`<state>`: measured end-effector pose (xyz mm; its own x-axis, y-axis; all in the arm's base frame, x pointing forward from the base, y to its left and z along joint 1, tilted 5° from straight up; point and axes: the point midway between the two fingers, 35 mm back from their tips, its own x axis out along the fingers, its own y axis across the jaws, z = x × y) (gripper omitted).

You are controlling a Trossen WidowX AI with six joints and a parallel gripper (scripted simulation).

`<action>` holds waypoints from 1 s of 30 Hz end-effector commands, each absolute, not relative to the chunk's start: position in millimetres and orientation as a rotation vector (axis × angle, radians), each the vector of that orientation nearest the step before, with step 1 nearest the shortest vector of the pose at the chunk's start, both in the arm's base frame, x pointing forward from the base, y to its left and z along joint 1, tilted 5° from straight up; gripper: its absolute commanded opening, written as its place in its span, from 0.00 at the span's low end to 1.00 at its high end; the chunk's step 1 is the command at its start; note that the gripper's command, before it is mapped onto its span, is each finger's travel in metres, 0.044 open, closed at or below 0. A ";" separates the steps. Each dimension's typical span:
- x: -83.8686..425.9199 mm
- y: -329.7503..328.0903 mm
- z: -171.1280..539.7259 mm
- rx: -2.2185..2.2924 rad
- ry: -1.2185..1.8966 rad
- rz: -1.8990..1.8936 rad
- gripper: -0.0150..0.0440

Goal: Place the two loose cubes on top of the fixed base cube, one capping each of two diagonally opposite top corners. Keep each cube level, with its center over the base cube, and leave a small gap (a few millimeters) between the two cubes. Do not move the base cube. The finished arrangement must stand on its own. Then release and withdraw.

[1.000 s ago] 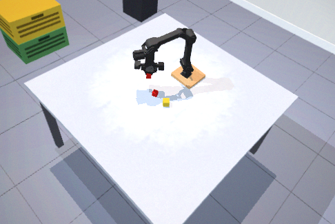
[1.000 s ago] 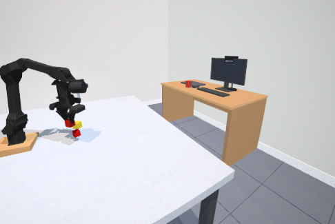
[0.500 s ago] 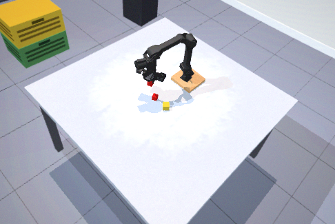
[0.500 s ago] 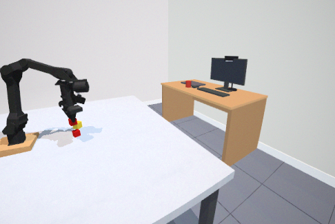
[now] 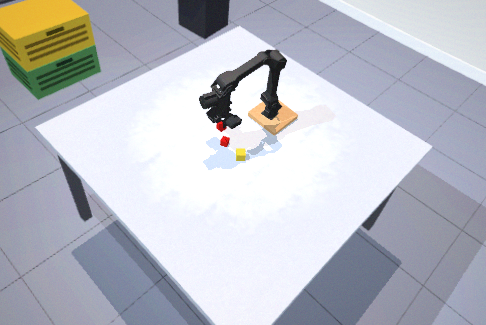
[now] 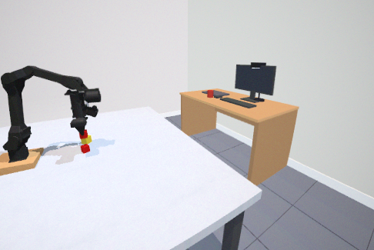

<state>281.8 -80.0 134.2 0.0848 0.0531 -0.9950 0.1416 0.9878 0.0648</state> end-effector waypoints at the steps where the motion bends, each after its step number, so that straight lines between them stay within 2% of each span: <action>1: 282.8 -73.5 132.3 0.235 1.487 -0.141 0.43; 30: 292.8 -14.7 125.1 0.885 1.367 -0.735 0.43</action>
